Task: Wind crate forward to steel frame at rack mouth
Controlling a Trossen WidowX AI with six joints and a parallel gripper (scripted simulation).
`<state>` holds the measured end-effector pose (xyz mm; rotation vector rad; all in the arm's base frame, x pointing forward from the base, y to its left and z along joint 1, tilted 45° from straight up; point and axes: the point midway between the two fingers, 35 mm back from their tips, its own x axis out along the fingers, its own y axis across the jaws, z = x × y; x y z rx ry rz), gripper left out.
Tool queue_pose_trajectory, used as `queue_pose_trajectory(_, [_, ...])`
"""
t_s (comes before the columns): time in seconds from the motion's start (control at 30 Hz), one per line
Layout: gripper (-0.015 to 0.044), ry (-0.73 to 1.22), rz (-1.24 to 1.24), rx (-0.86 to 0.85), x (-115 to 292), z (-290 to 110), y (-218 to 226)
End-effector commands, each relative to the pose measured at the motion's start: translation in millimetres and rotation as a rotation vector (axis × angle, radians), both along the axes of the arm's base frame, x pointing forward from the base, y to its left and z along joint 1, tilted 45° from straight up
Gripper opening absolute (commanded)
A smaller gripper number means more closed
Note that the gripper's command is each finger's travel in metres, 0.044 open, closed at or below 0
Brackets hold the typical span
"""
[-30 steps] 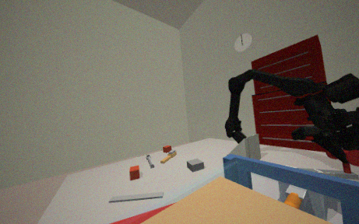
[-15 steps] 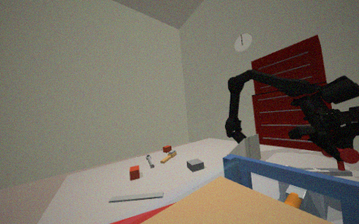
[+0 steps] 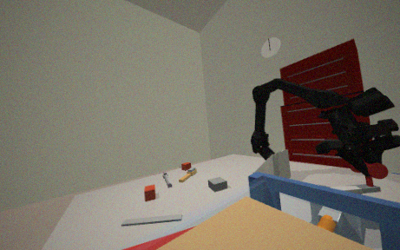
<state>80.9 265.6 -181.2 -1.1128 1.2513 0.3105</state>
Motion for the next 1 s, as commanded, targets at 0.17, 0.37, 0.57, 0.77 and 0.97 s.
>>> queue_pose_trajectory(0.17, [0.0000, 0.011, -0.001, -0.020, -9, 8, -15])
queue_pose_trajectory(0.37, [0.0000, 0.011, -0.001, -0.021, -12, 13, -20])
queue_pose_trajectory(0.57, [0.0000, 0.012, -0.001, -0.021, -14, 17, -26])
queue_pose_trajectory(0.77, [0.0000, 0.012, -0.001, -0.022, -16, 23, -32])
queue_pose_trajectory(0.97, [0.0000, 0.012, -0.001, -0.023, -17, 28, -38])
